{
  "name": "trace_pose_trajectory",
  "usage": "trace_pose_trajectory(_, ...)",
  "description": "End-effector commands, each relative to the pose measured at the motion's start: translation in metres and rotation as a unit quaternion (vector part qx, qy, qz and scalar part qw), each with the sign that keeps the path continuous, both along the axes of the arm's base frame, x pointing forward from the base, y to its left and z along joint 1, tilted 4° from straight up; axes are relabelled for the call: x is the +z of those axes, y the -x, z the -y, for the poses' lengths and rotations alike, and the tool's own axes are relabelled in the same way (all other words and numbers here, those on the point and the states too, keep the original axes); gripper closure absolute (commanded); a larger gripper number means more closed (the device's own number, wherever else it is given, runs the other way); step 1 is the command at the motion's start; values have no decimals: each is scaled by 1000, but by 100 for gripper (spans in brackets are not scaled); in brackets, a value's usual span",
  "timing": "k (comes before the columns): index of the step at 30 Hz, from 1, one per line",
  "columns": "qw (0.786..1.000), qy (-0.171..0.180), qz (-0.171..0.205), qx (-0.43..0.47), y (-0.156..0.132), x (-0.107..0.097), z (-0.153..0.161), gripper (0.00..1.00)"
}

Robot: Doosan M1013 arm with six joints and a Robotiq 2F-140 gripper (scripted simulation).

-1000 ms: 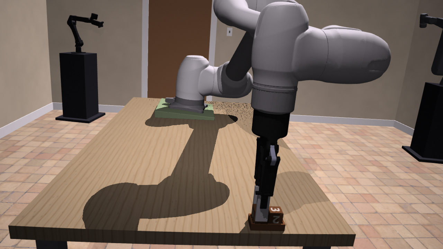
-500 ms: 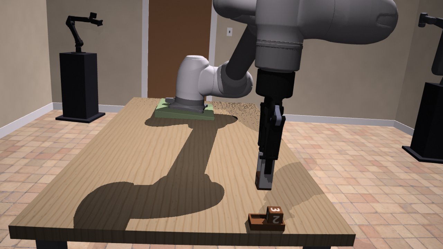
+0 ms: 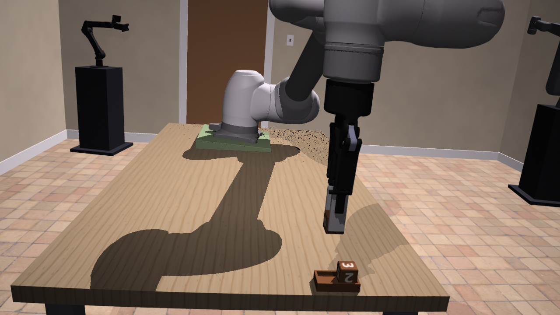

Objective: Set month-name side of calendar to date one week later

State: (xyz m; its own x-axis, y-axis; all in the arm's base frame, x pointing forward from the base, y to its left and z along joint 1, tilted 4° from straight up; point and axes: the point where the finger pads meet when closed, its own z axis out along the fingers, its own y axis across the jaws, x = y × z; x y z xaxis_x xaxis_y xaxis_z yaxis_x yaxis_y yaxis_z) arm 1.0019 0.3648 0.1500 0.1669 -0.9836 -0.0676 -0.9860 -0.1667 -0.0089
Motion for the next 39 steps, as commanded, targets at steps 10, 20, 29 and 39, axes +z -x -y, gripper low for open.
trace_pose_trajectory(10,985,0,-12,-174,-8,-4,32,75)
trace_pose_trajectory(20,925,1,-26,-379,-17,-10,71,75)
trace_pose_trajectory(29,848,1,-36,-528,-23,-14,102,75)
trace_pose_trajectory(39,743,1,-46,-668,-28,-18,135,75)
